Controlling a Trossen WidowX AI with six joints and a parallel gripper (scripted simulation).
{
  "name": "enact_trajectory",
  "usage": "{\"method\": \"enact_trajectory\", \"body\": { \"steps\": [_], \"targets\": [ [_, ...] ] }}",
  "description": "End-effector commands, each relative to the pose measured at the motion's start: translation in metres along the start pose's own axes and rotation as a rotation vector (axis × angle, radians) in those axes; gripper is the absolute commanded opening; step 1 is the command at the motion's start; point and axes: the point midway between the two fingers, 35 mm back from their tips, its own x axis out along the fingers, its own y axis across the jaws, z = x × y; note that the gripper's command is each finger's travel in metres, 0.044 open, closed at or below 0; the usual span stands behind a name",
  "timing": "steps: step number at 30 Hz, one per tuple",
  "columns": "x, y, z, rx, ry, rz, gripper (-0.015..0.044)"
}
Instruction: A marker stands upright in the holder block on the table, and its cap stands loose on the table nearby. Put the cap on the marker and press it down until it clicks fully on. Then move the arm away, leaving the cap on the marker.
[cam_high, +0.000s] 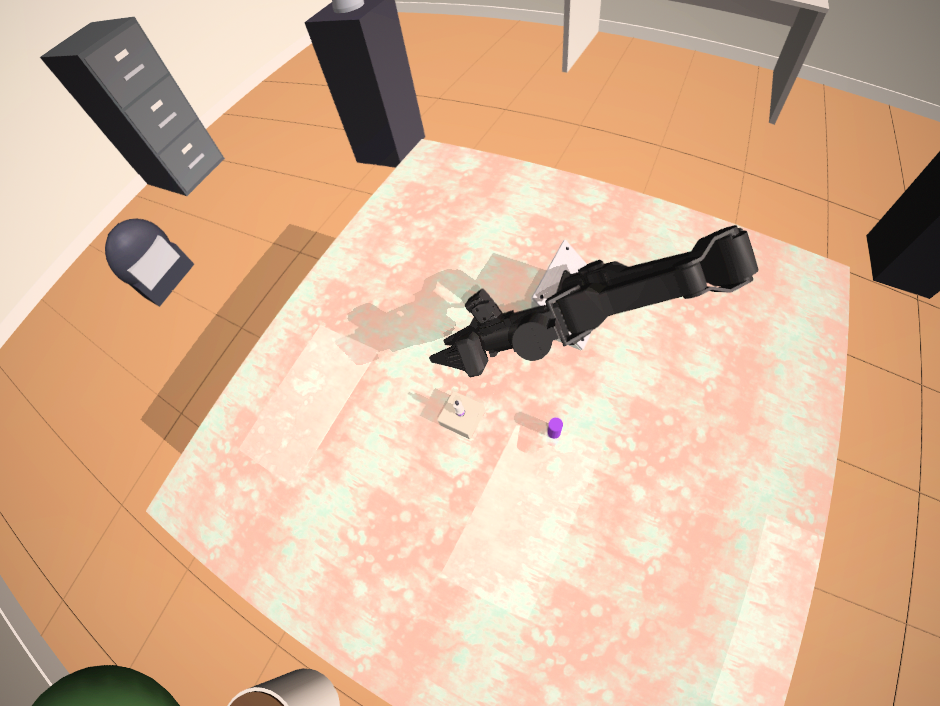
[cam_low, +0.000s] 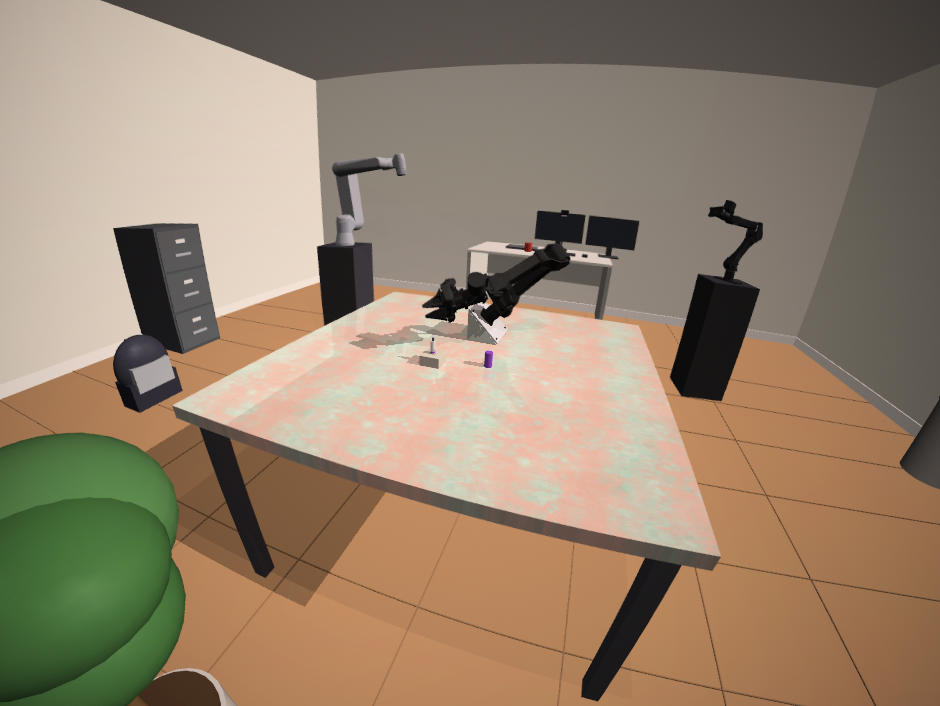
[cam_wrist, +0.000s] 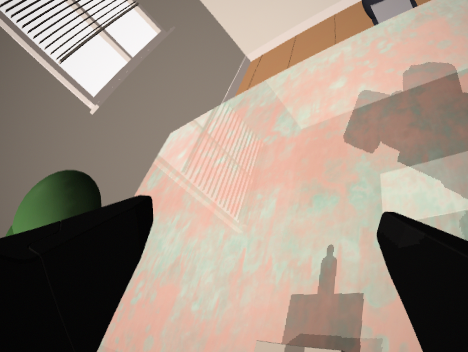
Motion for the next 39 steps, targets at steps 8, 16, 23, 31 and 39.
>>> {"method": "enact_trajectory", "body": {
  "steps": [8, 16, 23, 31, 39],
  "targets": [
    [-0.001, 0.001, -0.038, -0.652, 0.289, -0.149, 0.0235],
    [-0.04, 0.006, -0.08, -1.344, 0.766, -0.081, 0.0235],
    [-0.099, 0.024, -0.11, -1.79, 1.189, 0.256, 0.0235],
    [-0.149, 0.045, -0.128, -1.984, 1.408, 0.64, 0.0235],
    [-0.155, 0.048, -0.129, -2.001, 1.429, 0.696, 0.0235]
  ]
}}
